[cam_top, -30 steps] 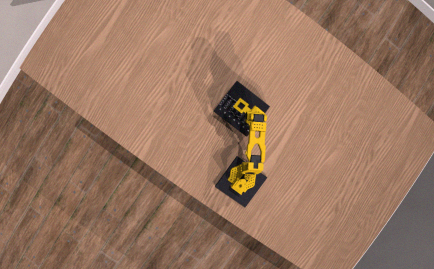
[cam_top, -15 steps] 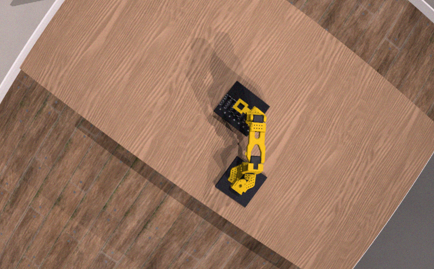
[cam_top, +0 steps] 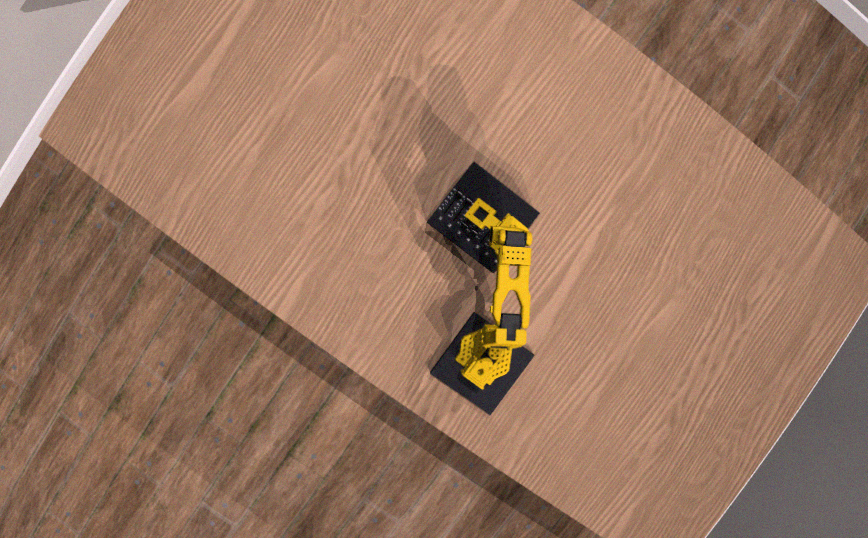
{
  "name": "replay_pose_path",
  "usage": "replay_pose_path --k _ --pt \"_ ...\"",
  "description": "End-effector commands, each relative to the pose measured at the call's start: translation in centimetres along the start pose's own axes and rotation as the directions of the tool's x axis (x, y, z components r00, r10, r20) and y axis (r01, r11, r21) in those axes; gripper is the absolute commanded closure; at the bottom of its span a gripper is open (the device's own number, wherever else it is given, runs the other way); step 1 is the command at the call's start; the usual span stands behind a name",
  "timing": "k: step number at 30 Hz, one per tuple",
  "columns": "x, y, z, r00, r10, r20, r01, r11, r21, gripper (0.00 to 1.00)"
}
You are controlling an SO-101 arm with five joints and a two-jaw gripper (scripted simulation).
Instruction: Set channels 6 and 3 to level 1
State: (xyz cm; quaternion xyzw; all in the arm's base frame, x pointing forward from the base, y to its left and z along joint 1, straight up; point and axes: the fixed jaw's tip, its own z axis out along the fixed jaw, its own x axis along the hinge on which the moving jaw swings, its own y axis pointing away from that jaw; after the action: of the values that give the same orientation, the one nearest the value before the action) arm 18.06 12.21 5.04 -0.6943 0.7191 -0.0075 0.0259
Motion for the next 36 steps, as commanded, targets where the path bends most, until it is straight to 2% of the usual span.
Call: replay_pose_path --k 1,36 --pt "-0.2 1.26 0.69 0.999 -0.025 -0.024 0.024 0.999 -0.045 1.0" --pt "0.03 1.71 0.79 0.999 -0.025 -0.024 0.024 0.999 -0.045 1.0"
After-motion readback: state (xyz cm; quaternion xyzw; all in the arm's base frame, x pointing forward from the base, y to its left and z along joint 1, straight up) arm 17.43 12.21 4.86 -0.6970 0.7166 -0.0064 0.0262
